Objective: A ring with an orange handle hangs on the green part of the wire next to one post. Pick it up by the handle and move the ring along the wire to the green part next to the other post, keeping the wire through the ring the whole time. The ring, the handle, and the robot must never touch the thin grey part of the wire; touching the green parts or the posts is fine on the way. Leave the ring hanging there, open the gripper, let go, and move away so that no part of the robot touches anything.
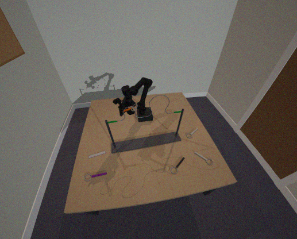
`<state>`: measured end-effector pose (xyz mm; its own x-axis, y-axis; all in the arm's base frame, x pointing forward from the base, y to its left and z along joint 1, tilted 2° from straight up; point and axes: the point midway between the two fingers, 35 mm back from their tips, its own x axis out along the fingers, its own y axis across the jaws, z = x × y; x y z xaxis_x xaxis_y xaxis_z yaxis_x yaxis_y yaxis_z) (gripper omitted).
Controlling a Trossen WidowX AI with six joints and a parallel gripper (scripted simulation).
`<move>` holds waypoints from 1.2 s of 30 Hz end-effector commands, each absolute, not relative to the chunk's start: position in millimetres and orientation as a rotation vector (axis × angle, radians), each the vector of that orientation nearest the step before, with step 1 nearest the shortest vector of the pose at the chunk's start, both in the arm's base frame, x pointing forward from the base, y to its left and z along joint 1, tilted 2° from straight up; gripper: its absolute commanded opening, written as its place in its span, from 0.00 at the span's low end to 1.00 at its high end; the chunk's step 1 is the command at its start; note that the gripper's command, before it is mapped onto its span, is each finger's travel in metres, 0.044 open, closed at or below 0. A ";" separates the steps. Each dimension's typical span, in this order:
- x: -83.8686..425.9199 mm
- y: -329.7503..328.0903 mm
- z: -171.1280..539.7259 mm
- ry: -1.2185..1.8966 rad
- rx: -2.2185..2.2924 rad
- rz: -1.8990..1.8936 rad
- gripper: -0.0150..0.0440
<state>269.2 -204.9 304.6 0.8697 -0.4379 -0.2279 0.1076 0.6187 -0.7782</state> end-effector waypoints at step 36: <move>266.1 -222.9 350.4 0.329 -1.604 -0.530 0.00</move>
